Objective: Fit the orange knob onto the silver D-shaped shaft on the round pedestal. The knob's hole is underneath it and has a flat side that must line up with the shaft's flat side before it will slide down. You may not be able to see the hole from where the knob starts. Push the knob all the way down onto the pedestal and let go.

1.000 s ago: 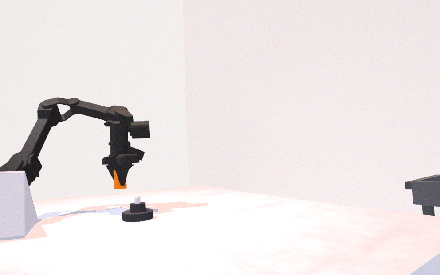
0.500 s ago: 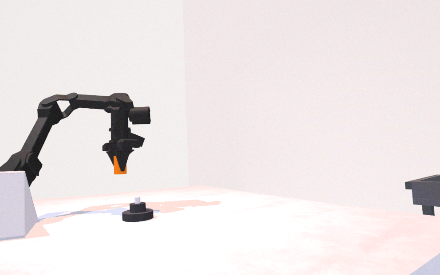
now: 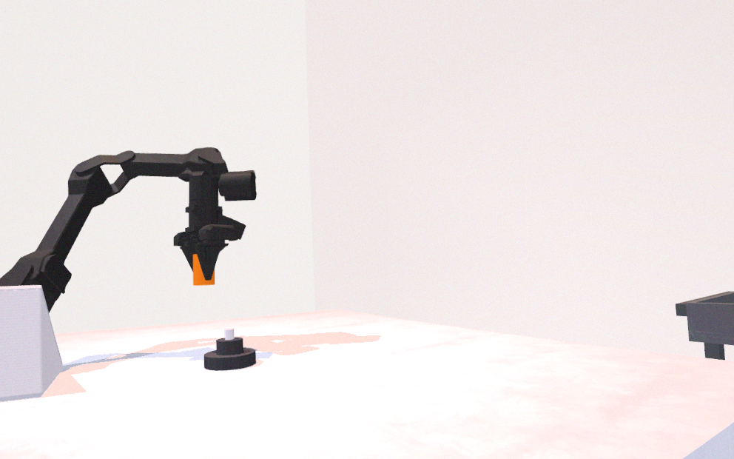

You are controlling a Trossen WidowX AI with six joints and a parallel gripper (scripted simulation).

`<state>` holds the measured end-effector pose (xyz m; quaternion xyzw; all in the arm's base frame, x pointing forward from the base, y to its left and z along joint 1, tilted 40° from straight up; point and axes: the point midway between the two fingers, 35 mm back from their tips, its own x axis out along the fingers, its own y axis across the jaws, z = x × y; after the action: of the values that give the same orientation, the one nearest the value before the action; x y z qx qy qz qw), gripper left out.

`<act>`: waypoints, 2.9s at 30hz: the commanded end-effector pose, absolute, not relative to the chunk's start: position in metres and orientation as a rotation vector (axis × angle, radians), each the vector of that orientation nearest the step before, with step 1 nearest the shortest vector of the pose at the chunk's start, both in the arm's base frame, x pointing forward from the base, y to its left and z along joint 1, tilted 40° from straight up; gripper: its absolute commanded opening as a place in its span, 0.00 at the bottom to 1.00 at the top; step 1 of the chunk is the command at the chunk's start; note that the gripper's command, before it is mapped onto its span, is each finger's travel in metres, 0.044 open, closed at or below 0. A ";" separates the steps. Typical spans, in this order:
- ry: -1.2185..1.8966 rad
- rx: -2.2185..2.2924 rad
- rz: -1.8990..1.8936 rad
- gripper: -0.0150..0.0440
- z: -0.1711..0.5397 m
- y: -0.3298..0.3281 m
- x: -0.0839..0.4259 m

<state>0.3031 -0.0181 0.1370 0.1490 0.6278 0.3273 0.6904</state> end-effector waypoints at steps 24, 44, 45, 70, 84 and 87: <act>1.398 0.323 0.723 0.25 0.066 -0.068 0.323; 1.392 0.328 0.720 0.25 0.012 -0.100 0.325; 1.392 0.328 0.720 0.25 0.011 -0.100 0.325; 1.584 0.781 0.298 0.25 0.009 -0.103 0.326; 1.663 1.069 -0.004 0.25 0.011 -0.099 0.325; 1.674 1.127 -0.068 0.25 0.011 -0.099 0.324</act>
<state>0.3248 -0.0994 0.0115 0.4516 0.7026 0.0009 0.5499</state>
